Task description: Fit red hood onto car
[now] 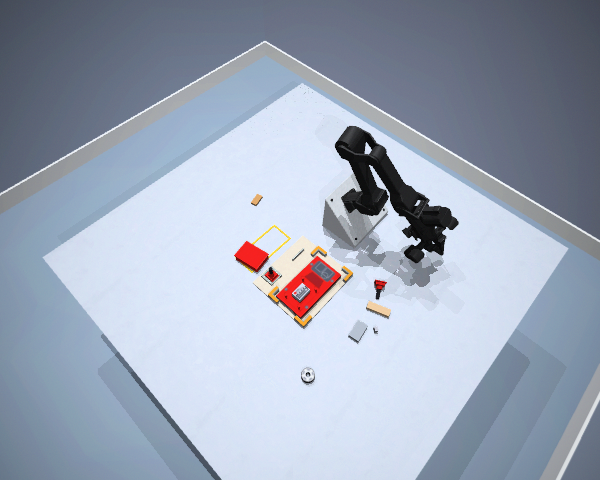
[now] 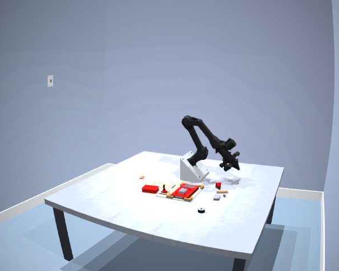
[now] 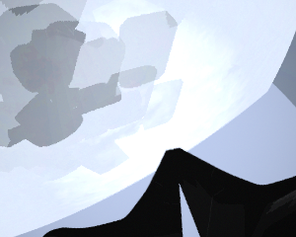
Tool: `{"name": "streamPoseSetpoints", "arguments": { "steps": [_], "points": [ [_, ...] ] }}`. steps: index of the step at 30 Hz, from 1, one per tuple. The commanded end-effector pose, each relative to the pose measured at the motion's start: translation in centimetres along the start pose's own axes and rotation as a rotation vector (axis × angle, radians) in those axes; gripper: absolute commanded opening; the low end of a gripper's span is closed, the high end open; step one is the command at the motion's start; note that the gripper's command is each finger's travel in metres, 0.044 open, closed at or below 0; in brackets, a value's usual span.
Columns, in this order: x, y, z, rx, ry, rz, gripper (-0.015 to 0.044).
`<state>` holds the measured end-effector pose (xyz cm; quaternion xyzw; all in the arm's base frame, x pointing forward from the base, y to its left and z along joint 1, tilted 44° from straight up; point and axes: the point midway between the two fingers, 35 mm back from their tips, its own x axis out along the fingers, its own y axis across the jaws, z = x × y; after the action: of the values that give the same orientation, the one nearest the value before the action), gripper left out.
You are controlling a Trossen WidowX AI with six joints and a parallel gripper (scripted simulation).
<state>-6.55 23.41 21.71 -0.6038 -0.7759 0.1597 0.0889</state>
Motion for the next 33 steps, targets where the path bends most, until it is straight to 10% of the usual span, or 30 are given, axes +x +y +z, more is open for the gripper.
{"name": "streamPoseSetpoints", "arguments": {
  "steps": [1,17,33],
  "points": [
    [0.0,0.0,0.0,0.004,-0.001,0.003,0.0026],
    [2.0,10.1,-3.5,0.737,-0.007,0.457,0.044],
    [-2.7,24.4,-6.3,1.515,0.378,0.902,0.044]
  ]
}}
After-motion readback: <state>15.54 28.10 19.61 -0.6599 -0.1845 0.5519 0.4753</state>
